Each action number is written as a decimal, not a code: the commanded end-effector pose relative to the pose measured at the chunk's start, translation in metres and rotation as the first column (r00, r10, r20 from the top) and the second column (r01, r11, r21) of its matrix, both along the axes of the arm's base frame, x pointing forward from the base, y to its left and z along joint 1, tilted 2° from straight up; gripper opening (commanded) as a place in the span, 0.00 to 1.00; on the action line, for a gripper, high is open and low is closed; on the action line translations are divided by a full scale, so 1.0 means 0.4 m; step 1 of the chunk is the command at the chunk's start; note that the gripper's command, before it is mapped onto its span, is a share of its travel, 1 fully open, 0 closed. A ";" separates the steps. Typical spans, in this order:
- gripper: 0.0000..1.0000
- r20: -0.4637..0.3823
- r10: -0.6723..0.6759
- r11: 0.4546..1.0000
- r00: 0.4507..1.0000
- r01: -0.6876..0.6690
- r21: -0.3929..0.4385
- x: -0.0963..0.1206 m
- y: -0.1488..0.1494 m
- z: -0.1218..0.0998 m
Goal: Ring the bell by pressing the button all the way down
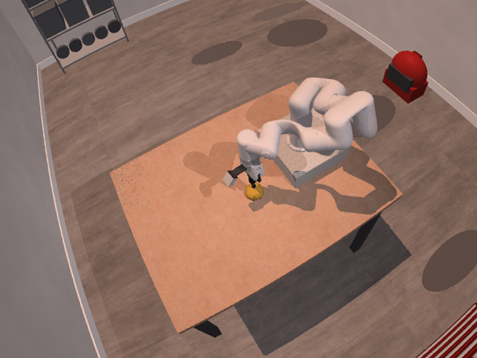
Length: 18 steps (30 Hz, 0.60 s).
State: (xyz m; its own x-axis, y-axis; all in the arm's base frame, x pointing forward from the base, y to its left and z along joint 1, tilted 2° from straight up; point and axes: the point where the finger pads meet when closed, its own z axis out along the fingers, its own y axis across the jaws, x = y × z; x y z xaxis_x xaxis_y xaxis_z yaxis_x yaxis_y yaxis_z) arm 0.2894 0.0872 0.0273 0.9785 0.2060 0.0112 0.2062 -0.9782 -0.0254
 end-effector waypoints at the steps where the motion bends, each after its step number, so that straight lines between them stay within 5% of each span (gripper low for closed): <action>1: 0.00 0.003 0.000 1.000 1.000 0.000 0.001 0.003 0.001 -0.005; 18: 0.00 0.003 0.000 1.000 1.000 0.000 0.001 0.004 0.002 -0.049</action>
State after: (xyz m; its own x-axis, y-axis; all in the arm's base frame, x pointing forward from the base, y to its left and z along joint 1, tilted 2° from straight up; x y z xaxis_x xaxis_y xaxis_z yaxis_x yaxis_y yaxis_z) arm 0.2901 0.0879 0.0073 0.9784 0.2062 0.0113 0.2064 -0.9781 -0.0255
